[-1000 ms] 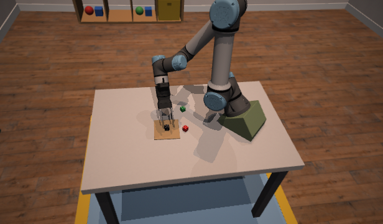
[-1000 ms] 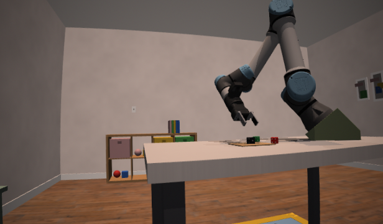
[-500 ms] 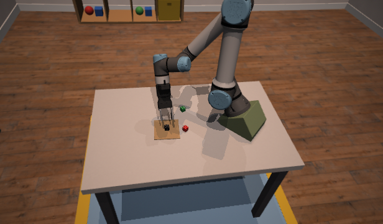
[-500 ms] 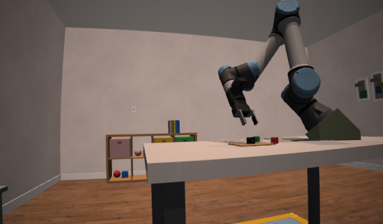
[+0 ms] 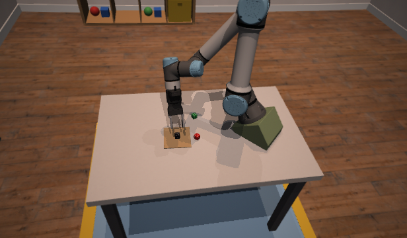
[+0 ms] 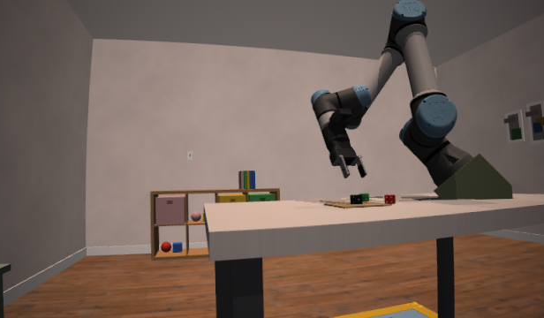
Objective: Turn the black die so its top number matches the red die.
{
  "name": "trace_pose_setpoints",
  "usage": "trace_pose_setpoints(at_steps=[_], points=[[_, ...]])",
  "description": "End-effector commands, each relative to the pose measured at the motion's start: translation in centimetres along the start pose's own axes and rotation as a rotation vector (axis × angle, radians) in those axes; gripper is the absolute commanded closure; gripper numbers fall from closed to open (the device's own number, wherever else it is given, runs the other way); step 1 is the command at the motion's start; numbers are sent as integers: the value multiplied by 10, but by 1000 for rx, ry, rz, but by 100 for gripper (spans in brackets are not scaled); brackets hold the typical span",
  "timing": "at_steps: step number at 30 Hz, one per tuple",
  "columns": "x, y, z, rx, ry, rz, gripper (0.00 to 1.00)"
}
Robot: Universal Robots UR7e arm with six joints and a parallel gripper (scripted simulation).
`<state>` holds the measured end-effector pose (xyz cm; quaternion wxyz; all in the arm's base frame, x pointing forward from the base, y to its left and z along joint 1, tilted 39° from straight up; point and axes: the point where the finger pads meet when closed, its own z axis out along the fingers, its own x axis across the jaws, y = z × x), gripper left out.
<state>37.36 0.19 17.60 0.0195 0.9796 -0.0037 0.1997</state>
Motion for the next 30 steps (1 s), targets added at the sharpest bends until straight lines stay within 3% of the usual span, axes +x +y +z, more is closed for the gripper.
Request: trace_pose_setpoints(at_steps=[1, 6, 20, 30], points=[[-1, -1, 1, -28, -7, -2, 0], [-2, -1, 2, -59, -13, -3, 0], [0, -3, 1, -224, -3, -1, 0], [1, -3, 0, -249, 5, 1, 0]])
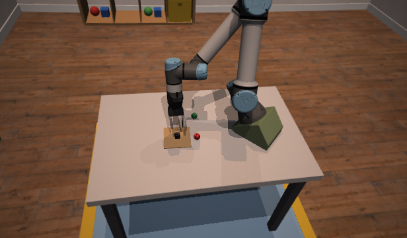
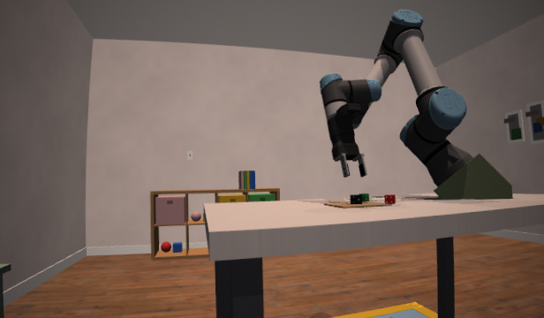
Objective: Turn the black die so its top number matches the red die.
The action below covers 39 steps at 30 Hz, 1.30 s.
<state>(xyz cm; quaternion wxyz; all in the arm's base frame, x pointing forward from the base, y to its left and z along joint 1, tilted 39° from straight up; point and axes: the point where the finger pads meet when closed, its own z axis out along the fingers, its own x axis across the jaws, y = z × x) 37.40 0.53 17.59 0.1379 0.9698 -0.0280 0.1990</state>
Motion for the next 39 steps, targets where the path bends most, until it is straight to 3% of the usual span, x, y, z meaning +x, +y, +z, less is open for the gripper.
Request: trace_pose_setpoints(at_steps=[1, 11, 25, 39], points=[[1, 0, 0, -7, 2, 1, 0], [0, 0, 0, -27, -4, 1, 0], [-2, -2, 2, -196, -14, 1, 0], [1, -3, 0, -269, 2, 1, 0]])
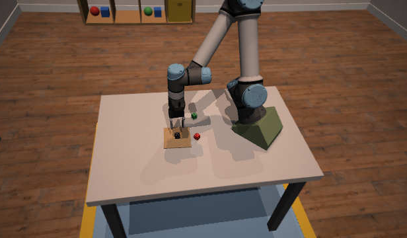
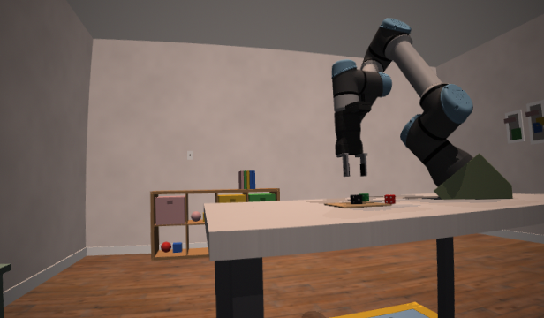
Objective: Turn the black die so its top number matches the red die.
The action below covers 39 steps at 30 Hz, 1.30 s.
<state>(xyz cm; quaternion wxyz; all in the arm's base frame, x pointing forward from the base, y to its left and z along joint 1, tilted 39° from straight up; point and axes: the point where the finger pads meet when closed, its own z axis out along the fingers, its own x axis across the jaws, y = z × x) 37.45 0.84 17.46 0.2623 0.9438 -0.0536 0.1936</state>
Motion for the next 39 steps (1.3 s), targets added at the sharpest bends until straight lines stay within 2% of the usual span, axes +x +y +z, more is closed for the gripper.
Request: trace_pose_setpoints(at_steps=[1, 25, 31, 37, 39], points=[[1, 0, -1, -9, 2, 1, 0], [1, 0, -2, -9, 2, 1, 0], [1, 0, -16, -9, 2, 1, 0], [0, 0, -42, -9, 2, 1, 0], [0, 0, -42, -9, 2, 1, 0]])
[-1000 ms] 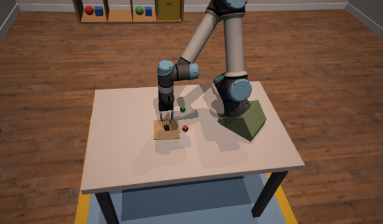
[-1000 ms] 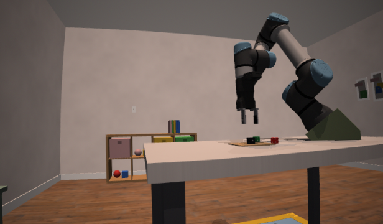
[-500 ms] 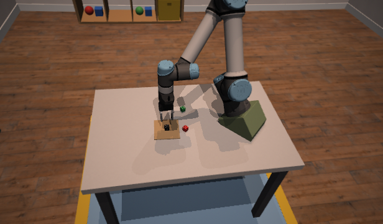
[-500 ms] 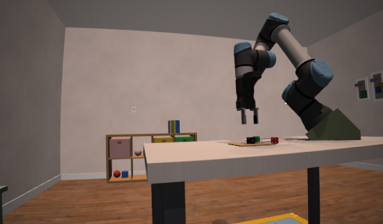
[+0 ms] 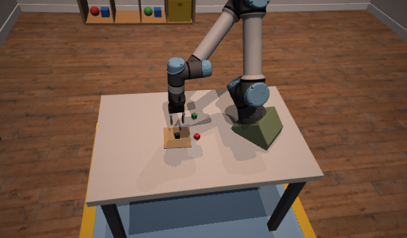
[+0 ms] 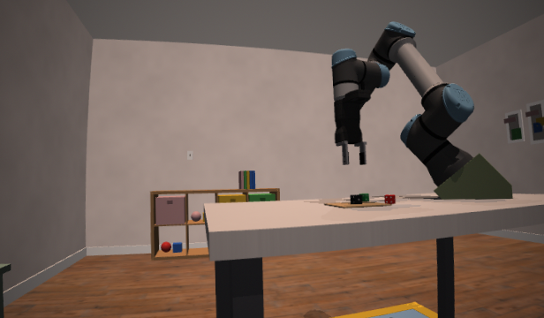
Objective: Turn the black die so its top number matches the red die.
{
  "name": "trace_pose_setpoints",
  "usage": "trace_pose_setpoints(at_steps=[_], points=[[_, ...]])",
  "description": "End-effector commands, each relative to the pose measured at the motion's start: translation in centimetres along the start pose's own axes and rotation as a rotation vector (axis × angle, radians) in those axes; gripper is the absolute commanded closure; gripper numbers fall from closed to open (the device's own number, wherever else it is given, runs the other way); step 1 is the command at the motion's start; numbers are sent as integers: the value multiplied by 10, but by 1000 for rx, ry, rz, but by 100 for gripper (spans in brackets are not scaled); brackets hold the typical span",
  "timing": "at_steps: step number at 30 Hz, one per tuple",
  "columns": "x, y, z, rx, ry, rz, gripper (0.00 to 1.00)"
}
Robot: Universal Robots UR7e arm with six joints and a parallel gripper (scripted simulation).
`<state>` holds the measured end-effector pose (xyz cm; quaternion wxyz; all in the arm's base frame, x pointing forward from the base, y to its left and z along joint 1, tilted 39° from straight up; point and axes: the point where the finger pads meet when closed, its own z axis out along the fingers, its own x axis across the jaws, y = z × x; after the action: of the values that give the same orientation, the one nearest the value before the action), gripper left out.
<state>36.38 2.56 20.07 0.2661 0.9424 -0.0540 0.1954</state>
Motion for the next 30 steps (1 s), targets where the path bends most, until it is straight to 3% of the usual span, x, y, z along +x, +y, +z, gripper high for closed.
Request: trace_pose_setpoints(at_steps=[1, 13, 30], points=[[0, 0, -14, -1, -2, 1, 0], [0, 0, -62, -1, -2, 1, 0], [0, 0, -67, -1, -2, 1, 0]])
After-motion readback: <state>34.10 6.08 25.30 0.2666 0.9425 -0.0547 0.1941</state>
